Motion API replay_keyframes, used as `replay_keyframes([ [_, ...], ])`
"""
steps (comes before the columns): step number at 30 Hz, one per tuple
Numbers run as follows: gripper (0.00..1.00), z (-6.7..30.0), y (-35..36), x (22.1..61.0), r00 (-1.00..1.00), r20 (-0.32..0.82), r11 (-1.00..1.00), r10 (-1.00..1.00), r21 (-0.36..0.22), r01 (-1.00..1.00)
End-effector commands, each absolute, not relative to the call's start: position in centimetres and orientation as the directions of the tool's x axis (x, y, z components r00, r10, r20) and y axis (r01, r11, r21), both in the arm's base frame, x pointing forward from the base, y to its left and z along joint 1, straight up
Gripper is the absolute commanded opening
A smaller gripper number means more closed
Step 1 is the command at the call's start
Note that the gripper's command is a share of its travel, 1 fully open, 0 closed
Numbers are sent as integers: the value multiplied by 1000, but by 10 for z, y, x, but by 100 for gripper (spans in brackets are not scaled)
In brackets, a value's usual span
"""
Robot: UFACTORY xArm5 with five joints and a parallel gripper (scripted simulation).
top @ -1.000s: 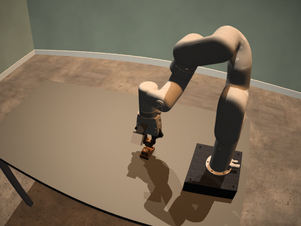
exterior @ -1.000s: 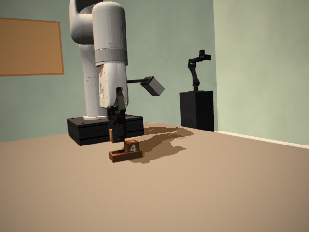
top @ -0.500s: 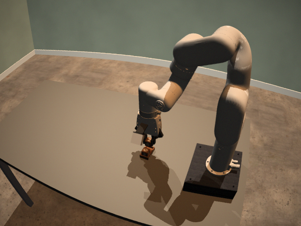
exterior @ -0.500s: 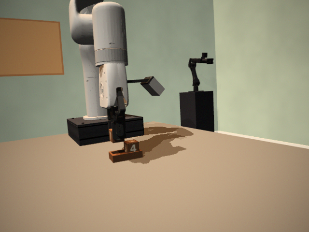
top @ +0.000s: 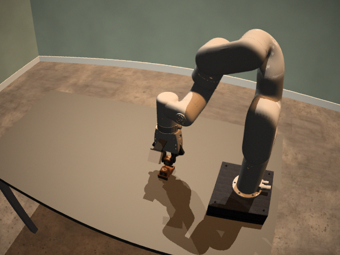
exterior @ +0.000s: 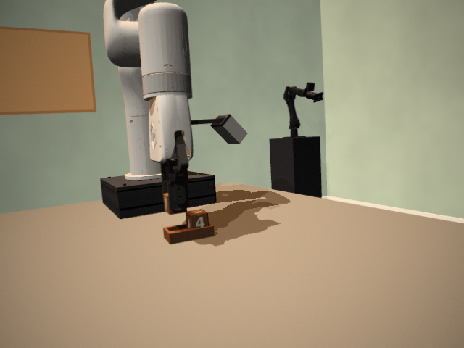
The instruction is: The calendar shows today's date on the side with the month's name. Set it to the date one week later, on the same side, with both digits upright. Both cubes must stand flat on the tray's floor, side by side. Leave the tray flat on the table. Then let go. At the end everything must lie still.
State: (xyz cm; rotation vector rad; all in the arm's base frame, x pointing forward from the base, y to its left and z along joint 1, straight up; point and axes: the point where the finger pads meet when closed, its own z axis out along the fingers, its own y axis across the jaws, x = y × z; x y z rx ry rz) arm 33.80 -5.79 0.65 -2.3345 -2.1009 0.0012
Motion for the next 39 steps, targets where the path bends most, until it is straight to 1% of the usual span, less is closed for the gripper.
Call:
replay_keyframes([
  [1, 27, 7, -58, 339, 105, 0, -105, 994, 2, 994],
  [23, 27, 7, -58, 339, 105, 0, -105, 994, 2, 994],
  [39, 27, -2, -58, 339, 105, 0, -105, 995, 2, 995],
])
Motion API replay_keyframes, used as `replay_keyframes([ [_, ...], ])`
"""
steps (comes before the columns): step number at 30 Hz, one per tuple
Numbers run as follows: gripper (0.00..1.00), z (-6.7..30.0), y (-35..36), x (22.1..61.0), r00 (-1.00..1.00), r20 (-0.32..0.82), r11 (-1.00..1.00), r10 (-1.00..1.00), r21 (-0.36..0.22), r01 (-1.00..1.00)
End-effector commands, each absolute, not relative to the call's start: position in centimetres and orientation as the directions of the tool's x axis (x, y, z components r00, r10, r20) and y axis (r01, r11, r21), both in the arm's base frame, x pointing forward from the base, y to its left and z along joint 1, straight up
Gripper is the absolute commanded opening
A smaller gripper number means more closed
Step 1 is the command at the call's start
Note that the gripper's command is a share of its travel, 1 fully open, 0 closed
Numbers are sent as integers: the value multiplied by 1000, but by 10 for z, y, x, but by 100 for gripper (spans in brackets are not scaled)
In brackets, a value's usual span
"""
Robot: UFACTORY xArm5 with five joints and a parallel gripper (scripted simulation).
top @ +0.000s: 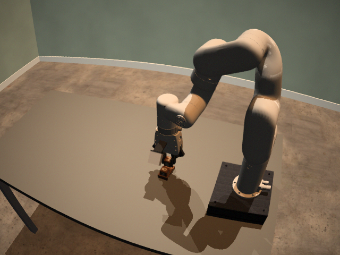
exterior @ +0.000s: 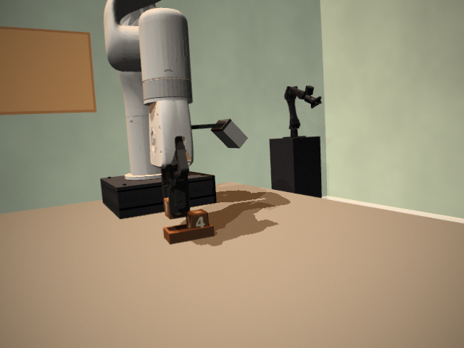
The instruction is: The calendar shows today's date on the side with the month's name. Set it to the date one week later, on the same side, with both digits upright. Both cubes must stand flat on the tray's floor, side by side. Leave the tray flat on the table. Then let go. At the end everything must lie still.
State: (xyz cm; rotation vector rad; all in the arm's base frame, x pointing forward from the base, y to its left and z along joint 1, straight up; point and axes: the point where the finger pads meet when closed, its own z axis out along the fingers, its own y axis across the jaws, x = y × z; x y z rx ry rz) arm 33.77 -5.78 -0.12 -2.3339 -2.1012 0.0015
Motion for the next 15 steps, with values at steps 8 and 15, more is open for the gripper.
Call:
replay_keyframes([
  [8, 27, -9, -58, 339, 105, 0, -105, 995, 2, 995],
  [15, 27, -13, -58, 339, 105, 0, -105, 995, 2, 995],
])
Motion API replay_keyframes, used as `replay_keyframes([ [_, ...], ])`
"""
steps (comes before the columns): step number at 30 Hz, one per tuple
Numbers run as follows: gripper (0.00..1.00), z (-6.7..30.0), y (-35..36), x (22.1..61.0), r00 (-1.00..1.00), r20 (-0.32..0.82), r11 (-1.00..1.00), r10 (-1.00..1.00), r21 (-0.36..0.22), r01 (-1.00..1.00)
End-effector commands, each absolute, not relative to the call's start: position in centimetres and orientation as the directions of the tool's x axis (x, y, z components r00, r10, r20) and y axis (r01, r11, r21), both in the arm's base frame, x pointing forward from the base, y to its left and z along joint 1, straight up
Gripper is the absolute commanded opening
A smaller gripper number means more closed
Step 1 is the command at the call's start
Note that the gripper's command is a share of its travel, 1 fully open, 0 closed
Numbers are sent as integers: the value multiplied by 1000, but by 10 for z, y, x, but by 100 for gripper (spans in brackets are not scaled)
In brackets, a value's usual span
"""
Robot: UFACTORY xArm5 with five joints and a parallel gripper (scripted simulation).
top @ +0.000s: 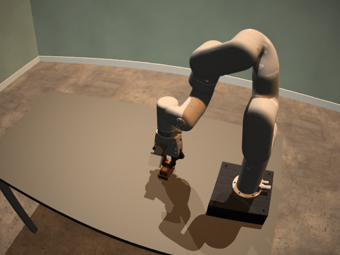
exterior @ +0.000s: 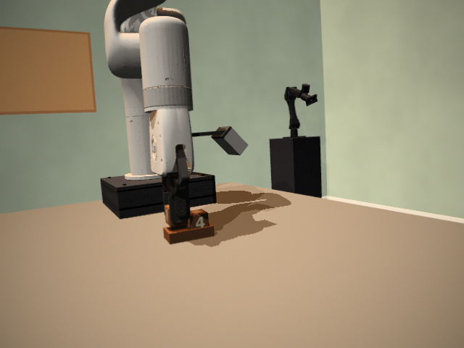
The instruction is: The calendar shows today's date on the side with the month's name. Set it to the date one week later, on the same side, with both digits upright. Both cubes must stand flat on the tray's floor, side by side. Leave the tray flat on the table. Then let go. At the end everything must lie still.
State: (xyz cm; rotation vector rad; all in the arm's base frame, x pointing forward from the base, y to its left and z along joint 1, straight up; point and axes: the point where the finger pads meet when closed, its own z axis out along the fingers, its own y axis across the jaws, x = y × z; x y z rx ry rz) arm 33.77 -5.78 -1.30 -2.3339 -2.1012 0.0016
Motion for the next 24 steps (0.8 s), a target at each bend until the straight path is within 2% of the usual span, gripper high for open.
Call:
replay_keyframes([
  [1, 27, -13, -58, 339, 105, 0, -105, 995, 2, 995],
  [24, 27, -16, -58, 339, 105, 0, -105, 995, 2, 995],
])
